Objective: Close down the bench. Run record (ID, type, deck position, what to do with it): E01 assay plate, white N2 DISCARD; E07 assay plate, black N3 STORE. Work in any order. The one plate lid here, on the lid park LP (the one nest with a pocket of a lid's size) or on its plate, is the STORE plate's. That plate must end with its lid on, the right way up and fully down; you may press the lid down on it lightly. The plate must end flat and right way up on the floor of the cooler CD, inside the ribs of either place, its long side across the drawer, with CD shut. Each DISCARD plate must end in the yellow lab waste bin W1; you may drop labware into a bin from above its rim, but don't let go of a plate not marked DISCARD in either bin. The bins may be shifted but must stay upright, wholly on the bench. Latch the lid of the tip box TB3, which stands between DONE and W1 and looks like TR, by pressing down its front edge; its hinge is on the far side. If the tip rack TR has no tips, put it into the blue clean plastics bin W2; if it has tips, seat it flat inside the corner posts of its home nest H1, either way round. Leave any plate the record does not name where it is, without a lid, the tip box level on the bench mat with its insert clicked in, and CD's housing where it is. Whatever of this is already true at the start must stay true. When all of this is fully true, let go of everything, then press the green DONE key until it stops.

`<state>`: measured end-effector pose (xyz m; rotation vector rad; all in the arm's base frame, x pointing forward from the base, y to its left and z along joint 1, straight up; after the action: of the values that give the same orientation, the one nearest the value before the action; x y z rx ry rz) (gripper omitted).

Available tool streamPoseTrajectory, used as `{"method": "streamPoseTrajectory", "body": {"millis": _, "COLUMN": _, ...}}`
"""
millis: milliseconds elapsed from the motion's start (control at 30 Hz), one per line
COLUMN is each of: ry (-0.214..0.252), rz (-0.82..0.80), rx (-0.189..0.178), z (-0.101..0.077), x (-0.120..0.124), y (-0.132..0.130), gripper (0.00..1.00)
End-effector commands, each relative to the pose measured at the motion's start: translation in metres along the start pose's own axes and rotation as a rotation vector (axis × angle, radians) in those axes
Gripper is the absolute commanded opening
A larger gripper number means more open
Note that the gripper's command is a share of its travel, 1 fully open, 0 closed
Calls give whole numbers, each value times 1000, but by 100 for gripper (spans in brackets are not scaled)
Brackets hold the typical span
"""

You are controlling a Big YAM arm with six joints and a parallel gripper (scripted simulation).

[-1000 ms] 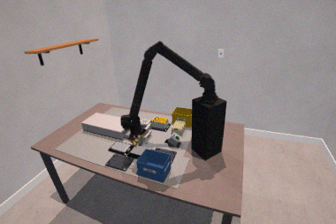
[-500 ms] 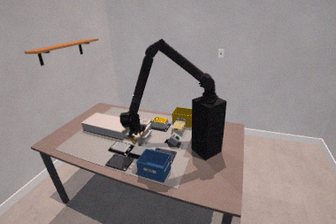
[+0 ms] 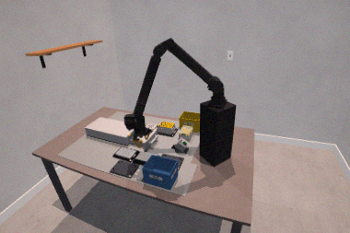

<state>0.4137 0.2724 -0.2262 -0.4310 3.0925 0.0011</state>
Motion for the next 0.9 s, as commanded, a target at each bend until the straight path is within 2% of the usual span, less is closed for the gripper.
{"method": "streamPoseTrajectory", "body": {"millis": 0, "ry": 7, "rz": -17, "rx": 2, "z": -7, "x": 4, "y": 4, "gripper": 100}}
{"method": "streamPoseTrajectory", "body": {"millis": 33, "ry": -8, "rz": -17, "rx": -3, "z": -15, "x": -1, "y": 6, "gripper": 100}}
{"method": "streamPoseTrajectory", "body": {"millis": 133, "ry": -6, "rz": -17, "rx": -2, "z": -10, "x": 1, "y": 5, "gripper": 100}}
{"method": "streamPoseTrajectory", "body": {"millis": 867, "ry": -6, "rz": -17, "rx": -3, "z": -10, "x": 1, "y": 5, "gripper": 100}}
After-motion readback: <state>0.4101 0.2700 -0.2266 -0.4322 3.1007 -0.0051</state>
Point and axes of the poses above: the point where the finger pads meet when closed, its own z axis out along the fingers, its own y axis across the jaws, x = y × z, the point moved 3 cm from there along -z, back along the fingers, and after that the axes turned 6 degrees about -z, right-handed, at the moved point
